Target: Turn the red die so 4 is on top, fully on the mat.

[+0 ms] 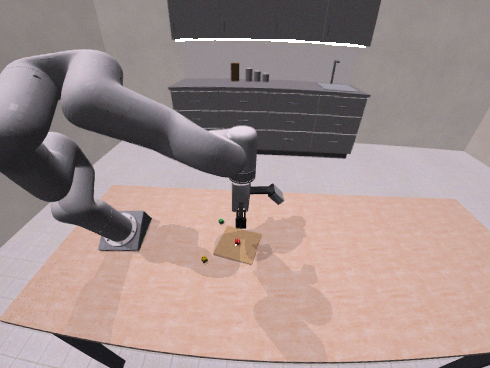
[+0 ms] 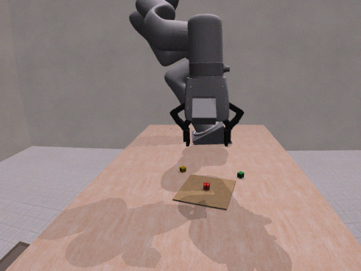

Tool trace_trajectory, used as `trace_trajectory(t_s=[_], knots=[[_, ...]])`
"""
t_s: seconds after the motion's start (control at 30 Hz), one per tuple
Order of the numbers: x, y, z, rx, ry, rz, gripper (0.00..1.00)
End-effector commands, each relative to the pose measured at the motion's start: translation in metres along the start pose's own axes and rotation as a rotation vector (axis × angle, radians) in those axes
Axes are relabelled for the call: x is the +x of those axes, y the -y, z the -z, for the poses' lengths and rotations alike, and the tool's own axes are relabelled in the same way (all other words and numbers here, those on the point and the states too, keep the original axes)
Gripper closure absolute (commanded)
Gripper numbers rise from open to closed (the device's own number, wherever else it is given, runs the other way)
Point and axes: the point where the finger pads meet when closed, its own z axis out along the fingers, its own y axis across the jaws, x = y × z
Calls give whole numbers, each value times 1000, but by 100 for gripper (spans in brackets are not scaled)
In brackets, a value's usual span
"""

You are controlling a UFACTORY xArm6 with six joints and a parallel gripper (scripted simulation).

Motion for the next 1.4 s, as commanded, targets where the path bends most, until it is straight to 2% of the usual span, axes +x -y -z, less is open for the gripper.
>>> trace_trajectory(t_s=[0.0,0.4,0.63,1.37], knots=[[1,0,5,1,-4,-1,0],[1,0,39,1,-4,-1,0],[1,0,49,1,-4,-1,0],[1,0,52,1,-4,-1,0]])
